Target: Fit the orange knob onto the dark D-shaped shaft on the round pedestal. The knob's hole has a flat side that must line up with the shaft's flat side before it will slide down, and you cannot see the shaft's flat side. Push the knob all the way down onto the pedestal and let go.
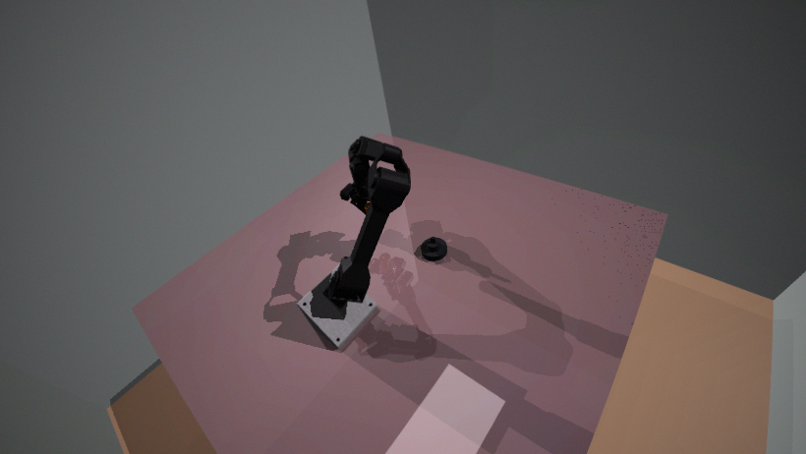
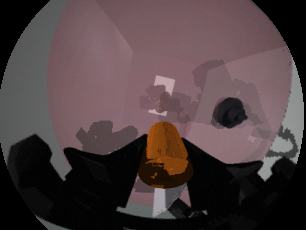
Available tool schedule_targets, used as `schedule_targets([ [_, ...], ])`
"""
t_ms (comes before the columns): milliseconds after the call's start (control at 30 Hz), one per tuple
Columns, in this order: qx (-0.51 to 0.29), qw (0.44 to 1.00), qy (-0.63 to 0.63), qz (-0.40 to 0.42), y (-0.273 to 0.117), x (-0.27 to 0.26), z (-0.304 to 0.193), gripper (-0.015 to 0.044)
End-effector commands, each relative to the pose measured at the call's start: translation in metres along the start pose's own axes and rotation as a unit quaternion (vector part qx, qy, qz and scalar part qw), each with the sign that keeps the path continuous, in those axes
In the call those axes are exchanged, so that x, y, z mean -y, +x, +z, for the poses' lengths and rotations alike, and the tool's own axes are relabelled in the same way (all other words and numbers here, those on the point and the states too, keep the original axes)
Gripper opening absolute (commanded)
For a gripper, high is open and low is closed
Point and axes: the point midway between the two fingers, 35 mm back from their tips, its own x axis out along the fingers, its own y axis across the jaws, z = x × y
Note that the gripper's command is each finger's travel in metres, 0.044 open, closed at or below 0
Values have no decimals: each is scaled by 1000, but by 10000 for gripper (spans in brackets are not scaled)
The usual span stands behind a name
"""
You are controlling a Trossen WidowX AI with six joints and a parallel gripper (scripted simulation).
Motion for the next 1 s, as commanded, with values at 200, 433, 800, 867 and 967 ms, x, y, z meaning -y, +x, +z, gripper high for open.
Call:
schedule_targets([
  [200,4,1000,6,5,-44,4,-5,0],
  [433,4,1000,5,9,-42,16,1,0],
  [800,6,1000,3,15,-35,46,14,0],
  [867,6,1000,3,16,-33,52,16,0],
  [967,7,1000,3,16,-31,61,19,0],
])
